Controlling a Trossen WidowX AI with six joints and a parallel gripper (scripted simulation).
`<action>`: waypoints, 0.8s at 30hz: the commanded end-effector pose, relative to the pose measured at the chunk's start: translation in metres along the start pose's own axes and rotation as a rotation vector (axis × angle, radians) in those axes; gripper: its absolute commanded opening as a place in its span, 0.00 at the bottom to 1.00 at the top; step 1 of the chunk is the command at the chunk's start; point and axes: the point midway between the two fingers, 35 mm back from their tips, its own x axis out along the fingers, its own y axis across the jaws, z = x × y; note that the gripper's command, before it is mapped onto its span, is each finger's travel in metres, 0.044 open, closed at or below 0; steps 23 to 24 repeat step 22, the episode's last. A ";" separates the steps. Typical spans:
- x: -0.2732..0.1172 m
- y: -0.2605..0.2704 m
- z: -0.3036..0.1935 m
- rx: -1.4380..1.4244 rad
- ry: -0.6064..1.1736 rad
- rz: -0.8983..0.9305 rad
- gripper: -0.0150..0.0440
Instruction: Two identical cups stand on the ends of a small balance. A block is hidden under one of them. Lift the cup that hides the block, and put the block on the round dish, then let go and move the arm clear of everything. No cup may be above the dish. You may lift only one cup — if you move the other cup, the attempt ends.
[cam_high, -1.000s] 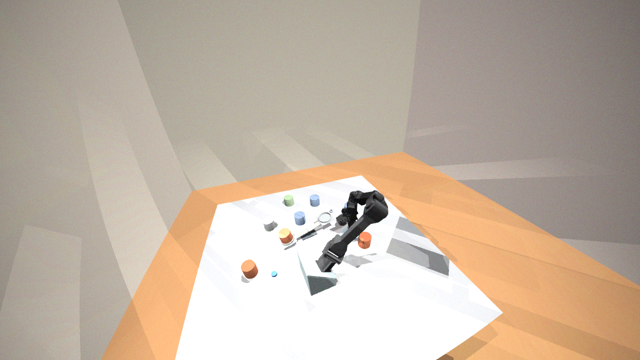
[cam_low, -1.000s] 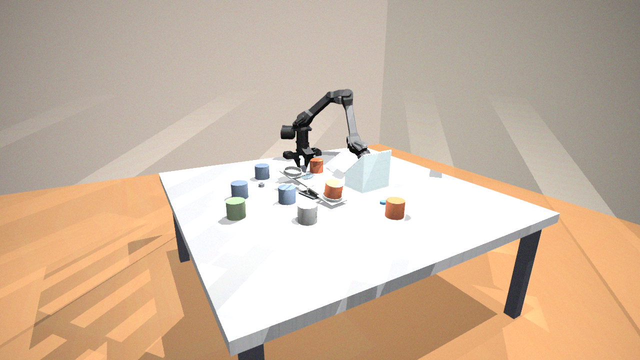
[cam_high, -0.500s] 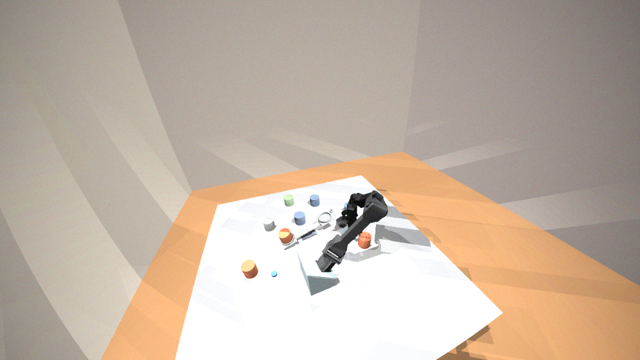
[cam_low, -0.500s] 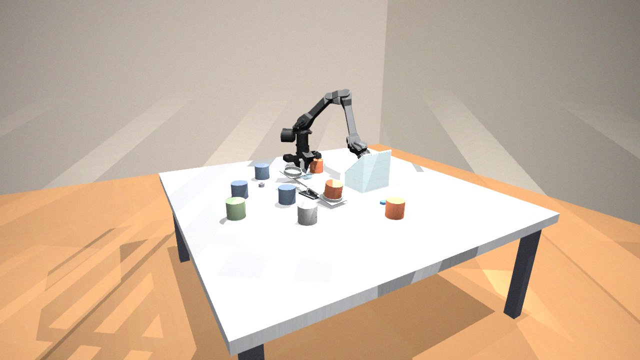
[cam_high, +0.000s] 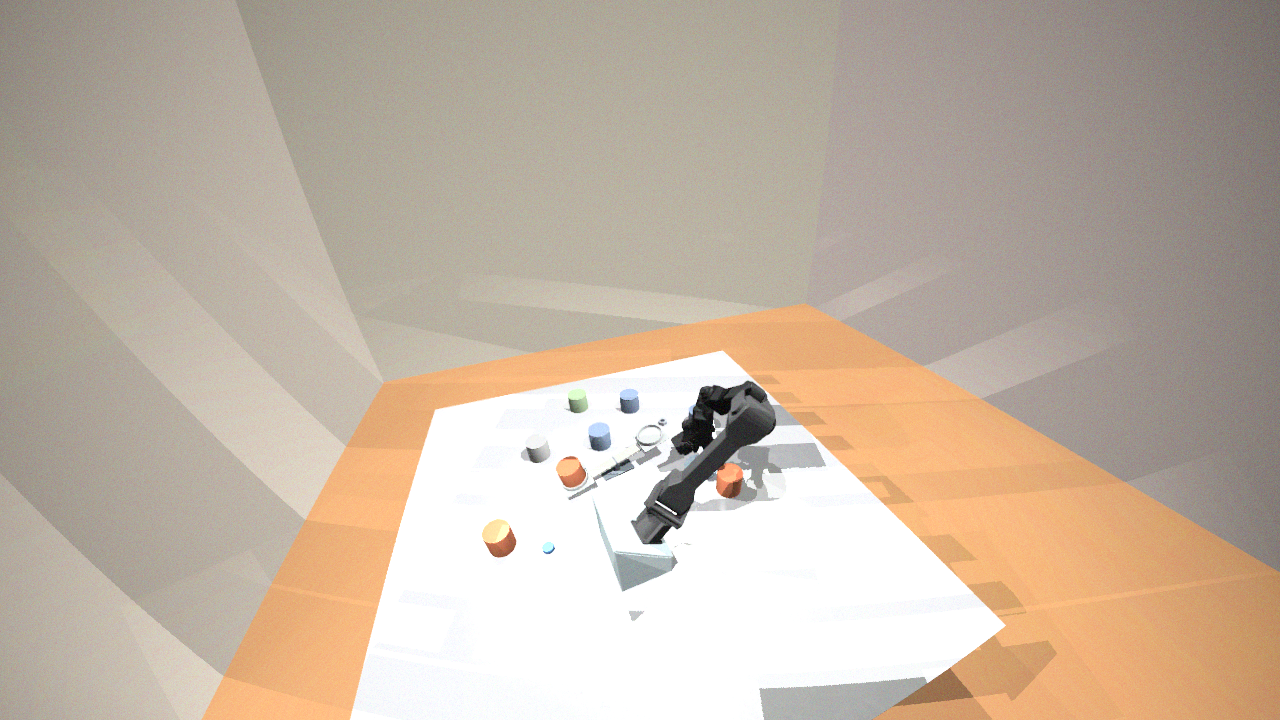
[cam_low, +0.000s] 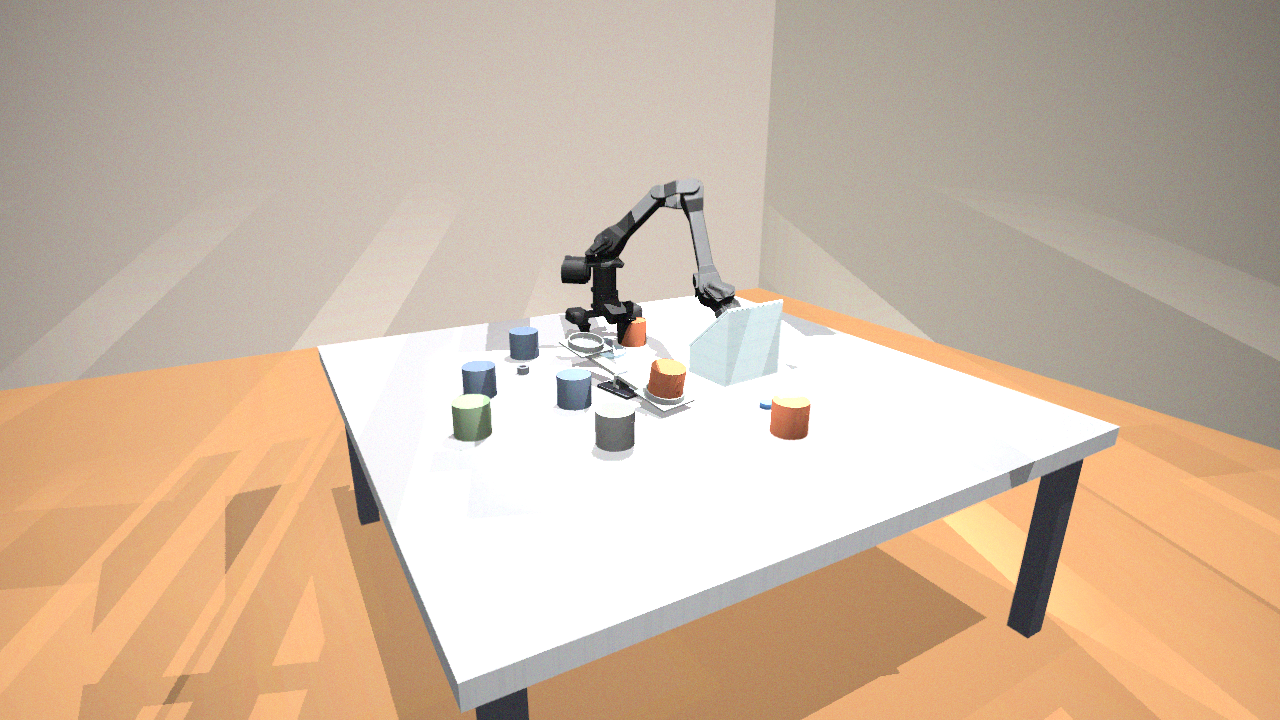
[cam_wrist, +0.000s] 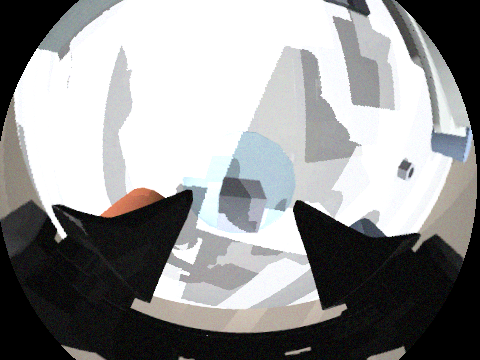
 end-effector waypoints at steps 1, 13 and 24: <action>-0.015 -0.012 0.001 -0.016 0.011 -0.050 1.00; -0.054 0.003 -0.001 0.003 -0.008 0.014 1.00; -0.092 0.005 0.000 -0.009 -0.010 0.010 1.00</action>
